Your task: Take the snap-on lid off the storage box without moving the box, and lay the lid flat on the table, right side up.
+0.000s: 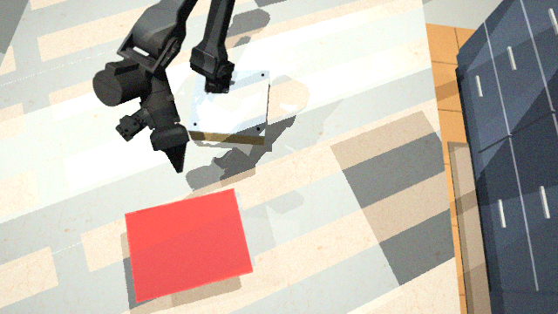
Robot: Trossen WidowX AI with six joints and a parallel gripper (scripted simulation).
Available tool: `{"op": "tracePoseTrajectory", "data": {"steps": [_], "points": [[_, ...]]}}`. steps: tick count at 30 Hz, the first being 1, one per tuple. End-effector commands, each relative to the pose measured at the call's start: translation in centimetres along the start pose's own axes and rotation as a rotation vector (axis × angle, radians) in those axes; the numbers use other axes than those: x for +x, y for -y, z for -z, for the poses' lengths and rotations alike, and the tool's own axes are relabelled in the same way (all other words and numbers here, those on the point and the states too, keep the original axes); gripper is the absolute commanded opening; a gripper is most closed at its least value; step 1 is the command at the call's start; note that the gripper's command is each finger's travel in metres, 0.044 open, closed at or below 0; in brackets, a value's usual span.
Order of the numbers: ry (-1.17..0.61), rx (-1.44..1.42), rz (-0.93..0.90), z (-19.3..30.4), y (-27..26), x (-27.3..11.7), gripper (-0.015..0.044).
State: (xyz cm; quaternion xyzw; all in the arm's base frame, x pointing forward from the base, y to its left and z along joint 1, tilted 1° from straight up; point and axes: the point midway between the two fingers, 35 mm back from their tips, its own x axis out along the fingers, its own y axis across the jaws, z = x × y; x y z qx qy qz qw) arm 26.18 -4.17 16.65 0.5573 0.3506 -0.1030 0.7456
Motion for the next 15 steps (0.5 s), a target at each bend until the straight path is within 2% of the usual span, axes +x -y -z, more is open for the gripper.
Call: {"op": "tracePoseTrajectory", "data": {"steps": [1, 11, 15], "points": [[0.025, 0.161, -0.009, -2.2, 0.4, 0.7, 0.0235], [0.025, 0.161, -0.009, -2.2, 0.6, 0.9, 0.0235], [0.025, 0.161, -0.009, -1.8, 3.8, 3.8, 0.0235]]}}
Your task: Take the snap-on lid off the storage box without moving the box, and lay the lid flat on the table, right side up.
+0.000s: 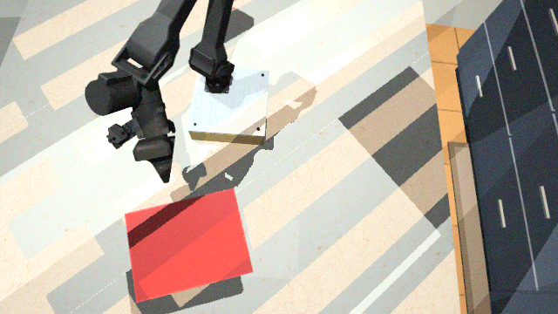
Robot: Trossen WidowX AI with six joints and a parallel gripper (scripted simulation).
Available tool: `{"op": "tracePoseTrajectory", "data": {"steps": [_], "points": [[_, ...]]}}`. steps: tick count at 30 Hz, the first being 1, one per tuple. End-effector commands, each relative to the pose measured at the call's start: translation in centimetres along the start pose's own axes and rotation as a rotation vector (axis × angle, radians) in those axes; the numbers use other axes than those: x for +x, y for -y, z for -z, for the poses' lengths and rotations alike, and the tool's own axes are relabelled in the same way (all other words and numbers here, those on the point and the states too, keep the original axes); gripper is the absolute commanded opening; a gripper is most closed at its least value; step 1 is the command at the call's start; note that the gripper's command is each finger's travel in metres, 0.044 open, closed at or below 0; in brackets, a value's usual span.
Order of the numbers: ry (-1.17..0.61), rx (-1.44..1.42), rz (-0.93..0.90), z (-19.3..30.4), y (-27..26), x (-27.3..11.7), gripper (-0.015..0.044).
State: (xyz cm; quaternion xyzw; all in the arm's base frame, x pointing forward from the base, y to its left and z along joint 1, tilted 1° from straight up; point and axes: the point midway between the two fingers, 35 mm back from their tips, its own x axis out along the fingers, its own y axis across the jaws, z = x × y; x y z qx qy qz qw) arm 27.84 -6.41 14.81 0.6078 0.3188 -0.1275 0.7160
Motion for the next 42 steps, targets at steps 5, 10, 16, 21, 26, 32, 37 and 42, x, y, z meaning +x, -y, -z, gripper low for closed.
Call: {"op": "tracePoseTrajectory", "data": {"steps": [5, 10, 16, 21, 26, 32, 37, 42], "points": [[-0.017, 0.029, 0.021, 0.5, 3.4, 2.3, 0.0235], [-0.017, 0.029, 0.022, 0.4, 3.4, 2.8, 0.0235], [-0.017, 0.028, 0.023, 0.3, 3.4, 3.8, 0.0235], [-0.018, 0.028, 0.023, 0.3, 3.3, 4.6, 0.0235], [-0.018, 0.028, 0.023, 0.3, 3.3, 5.5, 0.0235], [-0.018, 0.028, 0.022, 0.3, 3.4, 6.4, 0.0235], [-0.018, 0.028, 0.021, 0.4, 3.4, 7.3, 0.0235], [-0.017, 0.028, 0.02, 0.5, 3.4, 8.1, 0.0235]]}}
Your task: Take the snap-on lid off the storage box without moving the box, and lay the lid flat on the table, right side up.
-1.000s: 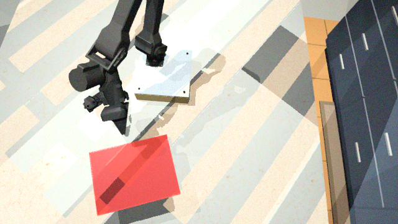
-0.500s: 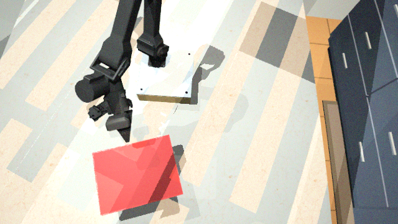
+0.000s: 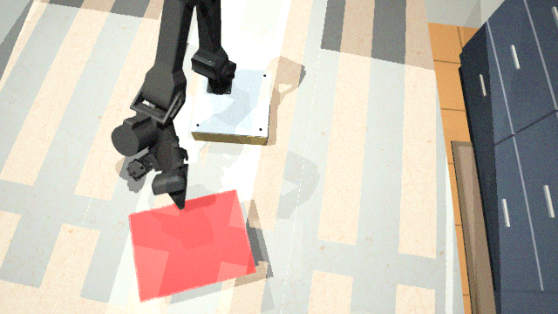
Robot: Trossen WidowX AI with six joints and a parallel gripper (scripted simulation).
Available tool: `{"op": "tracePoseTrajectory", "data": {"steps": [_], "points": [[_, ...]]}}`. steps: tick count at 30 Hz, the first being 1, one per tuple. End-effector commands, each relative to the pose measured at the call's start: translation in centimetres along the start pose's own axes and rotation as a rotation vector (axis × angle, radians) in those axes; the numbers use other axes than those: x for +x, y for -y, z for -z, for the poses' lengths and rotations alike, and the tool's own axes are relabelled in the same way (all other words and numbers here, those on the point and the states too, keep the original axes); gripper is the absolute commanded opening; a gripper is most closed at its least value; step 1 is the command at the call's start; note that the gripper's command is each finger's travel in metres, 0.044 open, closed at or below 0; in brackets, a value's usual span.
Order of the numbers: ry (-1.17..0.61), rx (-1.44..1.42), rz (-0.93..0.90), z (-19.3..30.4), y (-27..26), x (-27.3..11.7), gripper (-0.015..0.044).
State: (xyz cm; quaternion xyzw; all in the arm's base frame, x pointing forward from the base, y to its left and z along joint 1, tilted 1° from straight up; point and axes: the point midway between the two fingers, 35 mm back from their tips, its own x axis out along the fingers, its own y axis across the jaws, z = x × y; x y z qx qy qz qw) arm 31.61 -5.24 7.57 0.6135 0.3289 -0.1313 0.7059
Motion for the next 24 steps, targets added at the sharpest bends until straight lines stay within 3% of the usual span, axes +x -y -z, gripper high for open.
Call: {"op": "tracePoseTrajectory", "data": {"steps": [1, 9, 24], "points": [[0.0, 0.008, 0.002, 0.1, 0.1, 0.7, 0.0235], [0.001, 0.009, 0.0, 0.2, 0.2, 1.8, 0.0235], [0.001, 0.009, 0.0, 0.2, 0.2, 1.8, 0.0135]]}}
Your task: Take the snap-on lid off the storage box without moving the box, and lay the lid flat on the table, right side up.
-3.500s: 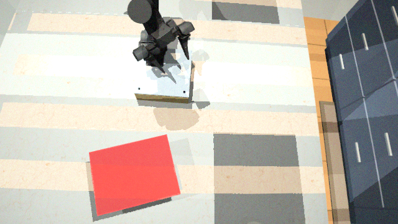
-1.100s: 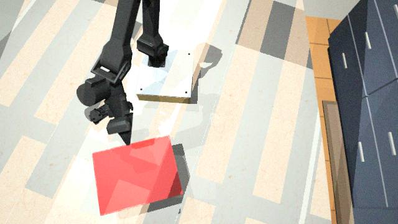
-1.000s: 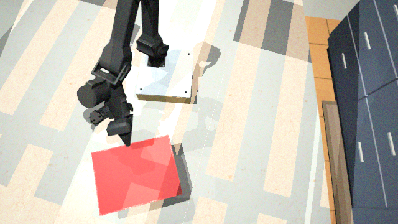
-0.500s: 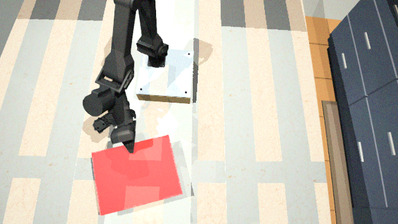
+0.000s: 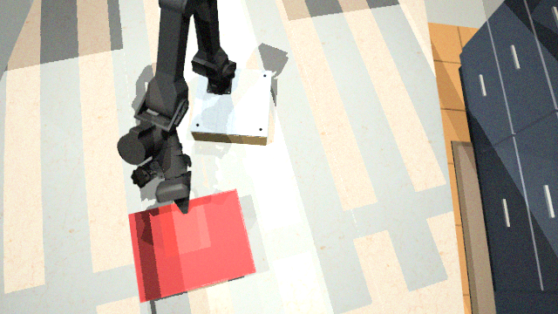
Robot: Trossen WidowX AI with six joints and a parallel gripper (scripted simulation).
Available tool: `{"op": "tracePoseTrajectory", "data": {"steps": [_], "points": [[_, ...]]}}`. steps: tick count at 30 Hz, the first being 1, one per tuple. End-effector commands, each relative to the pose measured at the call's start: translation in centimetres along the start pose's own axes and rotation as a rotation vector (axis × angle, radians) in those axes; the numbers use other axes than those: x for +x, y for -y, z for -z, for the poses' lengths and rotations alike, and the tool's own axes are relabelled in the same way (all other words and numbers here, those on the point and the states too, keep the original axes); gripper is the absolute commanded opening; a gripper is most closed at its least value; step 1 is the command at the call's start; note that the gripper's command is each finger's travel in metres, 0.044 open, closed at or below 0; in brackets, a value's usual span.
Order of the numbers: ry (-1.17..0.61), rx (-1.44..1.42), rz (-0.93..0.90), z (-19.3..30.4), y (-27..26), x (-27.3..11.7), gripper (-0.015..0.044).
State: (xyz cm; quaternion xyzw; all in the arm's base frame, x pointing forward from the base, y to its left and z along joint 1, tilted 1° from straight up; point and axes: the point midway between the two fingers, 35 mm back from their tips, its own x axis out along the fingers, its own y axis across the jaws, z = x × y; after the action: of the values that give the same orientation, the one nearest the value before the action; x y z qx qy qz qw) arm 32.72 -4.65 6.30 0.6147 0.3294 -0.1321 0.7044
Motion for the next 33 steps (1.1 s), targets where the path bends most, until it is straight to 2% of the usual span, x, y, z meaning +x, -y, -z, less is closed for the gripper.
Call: {"op": "tracePoseTrajectory", "data": {"steps": [1, 2, 7, 33], "points": [[0.002, 0.005, -0.001, -0.04, -0.03, 0.02, 0.0128], [0.002, 0.005, -0.001, -0.04, -0.03, 0.02, 0.0122], [0.002, 0.005, -0.001, -0.04, -0.03, 0.02, 0.0], [0.0, 0.001, 0.0, 0.04, -0.32, -0.39, 0.0]]}}
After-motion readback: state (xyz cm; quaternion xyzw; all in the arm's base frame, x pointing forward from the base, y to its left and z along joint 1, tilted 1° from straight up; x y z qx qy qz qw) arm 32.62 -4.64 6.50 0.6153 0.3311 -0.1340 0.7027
